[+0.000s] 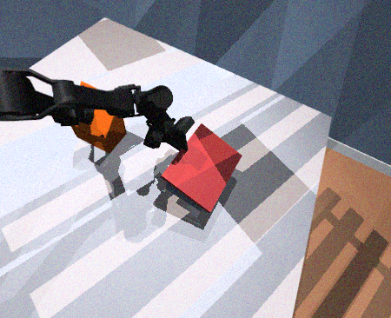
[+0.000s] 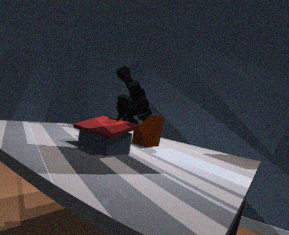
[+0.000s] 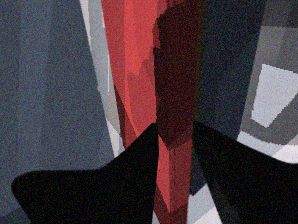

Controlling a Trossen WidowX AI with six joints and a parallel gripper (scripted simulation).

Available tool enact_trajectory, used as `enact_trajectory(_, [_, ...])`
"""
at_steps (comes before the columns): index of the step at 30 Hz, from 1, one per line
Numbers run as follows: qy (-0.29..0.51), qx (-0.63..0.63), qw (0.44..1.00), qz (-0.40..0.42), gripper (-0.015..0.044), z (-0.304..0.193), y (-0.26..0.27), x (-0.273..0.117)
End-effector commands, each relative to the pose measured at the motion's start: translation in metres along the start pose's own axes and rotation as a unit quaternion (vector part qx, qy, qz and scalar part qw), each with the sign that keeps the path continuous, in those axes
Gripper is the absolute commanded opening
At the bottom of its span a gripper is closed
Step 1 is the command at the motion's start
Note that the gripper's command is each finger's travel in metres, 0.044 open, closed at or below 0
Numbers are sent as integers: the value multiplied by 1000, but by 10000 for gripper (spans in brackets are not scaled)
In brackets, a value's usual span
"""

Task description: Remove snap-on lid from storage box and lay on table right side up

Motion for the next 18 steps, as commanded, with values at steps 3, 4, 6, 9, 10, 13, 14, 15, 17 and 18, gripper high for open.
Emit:
enact_trajectory(3, [0,7,1000,6,0,0,12,-5])
enact_trajectory(4, [0,7,1000,6,0,0,13,-5])
enact_trajectory(6, [0,7,1000,6,0,0,16,-6])
enact_trajectory(9, [1,7,1000,6,0,0,20,-8])
enact_trajectory(10, [1,7,1000,6,0,0,21,-8])
enact_trajectory(13, [1,7,1000,6,0,0,26,-9])
enact_trajectory(14, [1,7,1000,6,0,0,27,-10])
enact_trajectory(15, [1,7,1000,6,0,0,28,-10])
enact_trajectory(17, [1,7,1000,6,0,1,31,-11])
enact_trajectory(18, [1,7,1000,6,0,1,33,-11])
Point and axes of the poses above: the point midway between the two fingers, 35 mm back from their tips, its own x axis out along the fingers, its own y axis across the jaws, z = x × y, the point moved 10 cm from there along -x, back along the fingers
